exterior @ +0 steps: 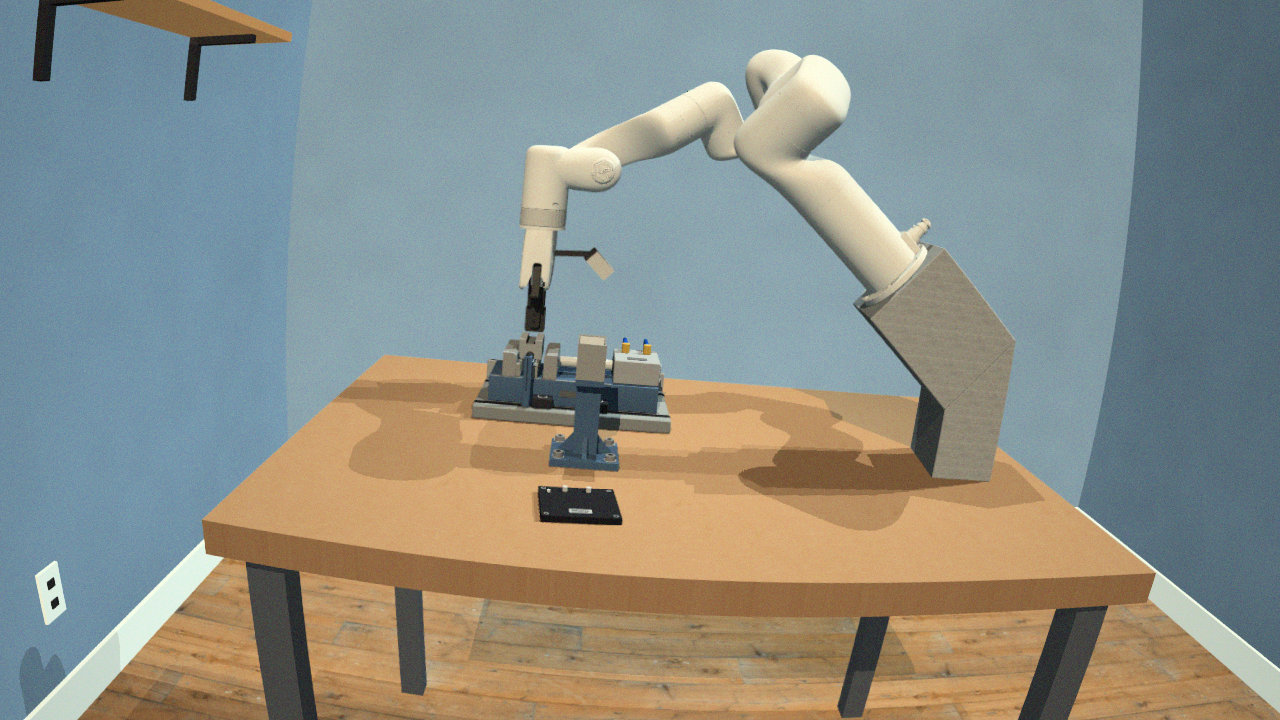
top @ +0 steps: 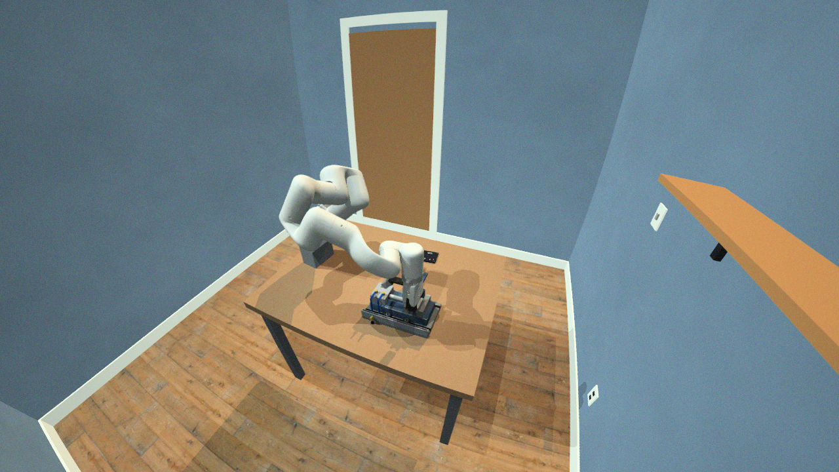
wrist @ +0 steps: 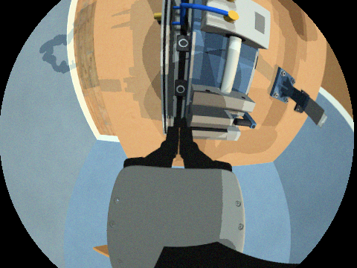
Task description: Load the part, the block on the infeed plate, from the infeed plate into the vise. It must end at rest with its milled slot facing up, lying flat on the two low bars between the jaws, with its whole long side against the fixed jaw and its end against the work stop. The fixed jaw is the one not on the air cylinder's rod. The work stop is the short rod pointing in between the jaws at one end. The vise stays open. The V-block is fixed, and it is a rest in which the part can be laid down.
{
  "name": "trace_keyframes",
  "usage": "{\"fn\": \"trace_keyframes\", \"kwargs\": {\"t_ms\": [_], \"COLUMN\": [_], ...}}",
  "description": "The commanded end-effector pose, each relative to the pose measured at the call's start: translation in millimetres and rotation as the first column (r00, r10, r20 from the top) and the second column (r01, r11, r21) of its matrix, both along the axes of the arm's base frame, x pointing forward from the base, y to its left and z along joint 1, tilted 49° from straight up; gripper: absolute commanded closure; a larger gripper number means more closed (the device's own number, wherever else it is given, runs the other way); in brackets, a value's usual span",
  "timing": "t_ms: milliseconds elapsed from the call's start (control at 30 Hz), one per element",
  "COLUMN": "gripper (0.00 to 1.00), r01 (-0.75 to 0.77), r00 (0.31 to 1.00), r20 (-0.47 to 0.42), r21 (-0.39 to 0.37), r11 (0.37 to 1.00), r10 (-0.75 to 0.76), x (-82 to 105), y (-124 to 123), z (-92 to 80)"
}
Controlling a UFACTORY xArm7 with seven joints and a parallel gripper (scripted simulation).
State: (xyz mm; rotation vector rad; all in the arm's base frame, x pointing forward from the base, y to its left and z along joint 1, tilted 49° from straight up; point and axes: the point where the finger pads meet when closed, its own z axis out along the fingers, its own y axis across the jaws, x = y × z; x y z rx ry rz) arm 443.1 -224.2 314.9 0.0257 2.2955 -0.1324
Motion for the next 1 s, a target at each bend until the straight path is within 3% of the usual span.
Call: {"fn": "trace_keyframes", "kwargs": {"t_ms": [0, 967], "gripper": [1.00, 1.00], "r01": [0.001, 0.001], "r00": [1.000, 1.000], "r20": [0.003, 0.003], "r21": [-0.001, -0.001], "r11": [1.000, 1.000], "r10": [-0.001, -0.001], "x": [0.2, 5.6], "y": [-0.4, -1.2], "z": [1.2, -3.6]}}
